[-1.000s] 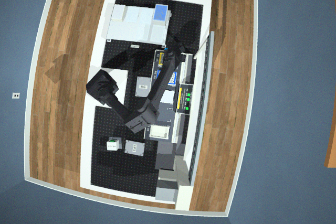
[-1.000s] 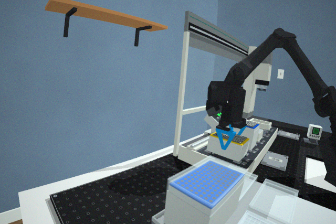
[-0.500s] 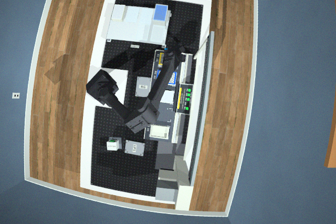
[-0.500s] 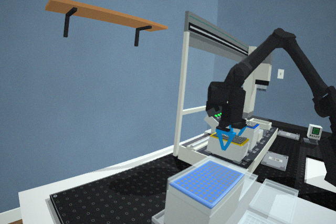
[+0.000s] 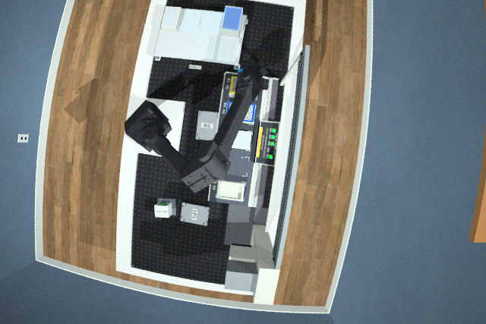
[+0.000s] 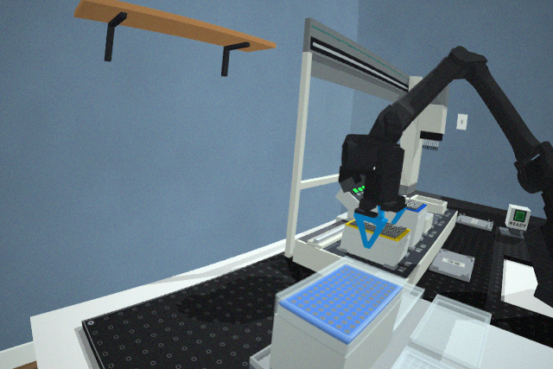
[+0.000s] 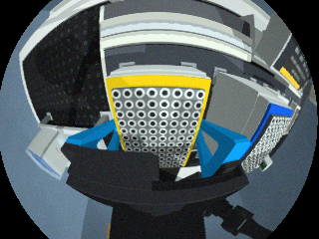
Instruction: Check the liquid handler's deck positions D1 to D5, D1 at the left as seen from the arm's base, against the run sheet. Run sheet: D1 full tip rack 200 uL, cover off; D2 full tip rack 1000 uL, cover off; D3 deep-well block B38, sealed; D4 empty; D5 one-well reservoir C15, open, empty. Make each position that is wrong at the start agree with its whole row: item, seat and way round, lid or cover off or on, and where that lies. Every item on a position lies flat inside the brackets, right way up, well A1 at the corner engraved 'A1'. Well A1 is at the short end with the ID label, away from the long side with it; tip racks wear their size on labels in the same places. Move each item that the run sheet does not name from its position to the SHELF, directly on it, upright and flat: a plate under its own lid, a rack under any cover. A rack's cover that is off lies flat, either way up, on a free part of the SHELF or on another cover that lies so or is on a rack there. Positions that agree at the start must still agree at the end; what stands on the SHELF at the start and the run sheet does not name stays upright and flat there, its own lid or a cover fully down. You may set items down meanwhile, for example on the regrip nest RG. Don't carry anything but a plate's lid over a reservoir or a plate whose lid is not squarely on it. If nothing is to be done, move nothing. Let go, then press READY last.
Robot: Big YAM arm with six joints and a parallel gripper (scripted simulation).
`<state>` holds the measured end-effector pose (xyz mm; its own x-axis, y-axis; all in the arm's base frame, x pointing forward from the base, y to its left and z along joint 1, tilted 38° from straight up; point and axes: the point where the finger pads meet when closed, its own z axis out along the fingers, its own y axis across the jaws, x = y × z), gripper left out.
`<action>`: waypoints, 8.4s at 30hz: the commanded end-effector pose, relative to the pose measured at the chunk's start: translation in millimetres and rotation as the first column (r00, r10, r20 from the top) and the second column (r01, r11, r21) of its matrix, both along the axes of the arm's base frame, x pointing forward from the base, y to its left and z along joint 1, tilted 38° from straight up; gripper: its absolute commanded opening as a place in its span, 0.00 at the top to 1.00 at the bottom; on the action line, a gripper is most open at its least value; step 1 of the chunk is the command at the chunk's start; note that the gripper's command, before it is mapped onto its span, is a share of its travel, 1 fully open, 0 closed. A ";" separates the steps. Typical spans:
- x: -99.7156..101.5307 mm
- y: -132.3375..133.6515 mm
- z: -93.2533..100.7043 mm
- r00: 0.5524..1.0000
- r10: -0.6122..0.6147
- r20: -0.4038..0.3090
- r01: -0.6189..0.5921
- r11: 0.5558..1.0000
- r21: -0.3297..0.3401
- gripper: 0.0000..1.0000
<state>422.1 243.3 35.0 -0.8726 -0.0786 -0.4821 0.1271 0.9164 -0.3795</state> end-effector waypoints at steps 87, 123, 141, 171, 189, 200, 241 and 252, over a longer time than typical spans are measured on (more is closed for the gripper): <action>-33.0 52.5 91.4 0.999 0.014 0.048 -0.017 0.999 0.052 0.00; -60.6 72.2 133.1 0.999 0.014 0.044 -0.017 0.998 0.055 0.00; -74.6 81.9 154.6 0.999 0.014 0.041 -0.017 0.998 0.059 0.00; -168.1 64.9 88.2 0.941 -0.313 0.130 0.276 0.930 0.242 1.00; -220.6 63.2 50.0 0.871 -0.467 0.155 0.398 0.854 0.334 1.00; -219.5 7.7 72.3 0.824 -0.542 0.164 0.458 0.809 0.370 1.00; -242.0 -130.4 125.1 0.719 -0.674 0.170 0.542 0.696 0.471 1.00; -245.2 -166.3 150.5 0.609 -0.779 0.150 0.585 0.568 0.579 1.00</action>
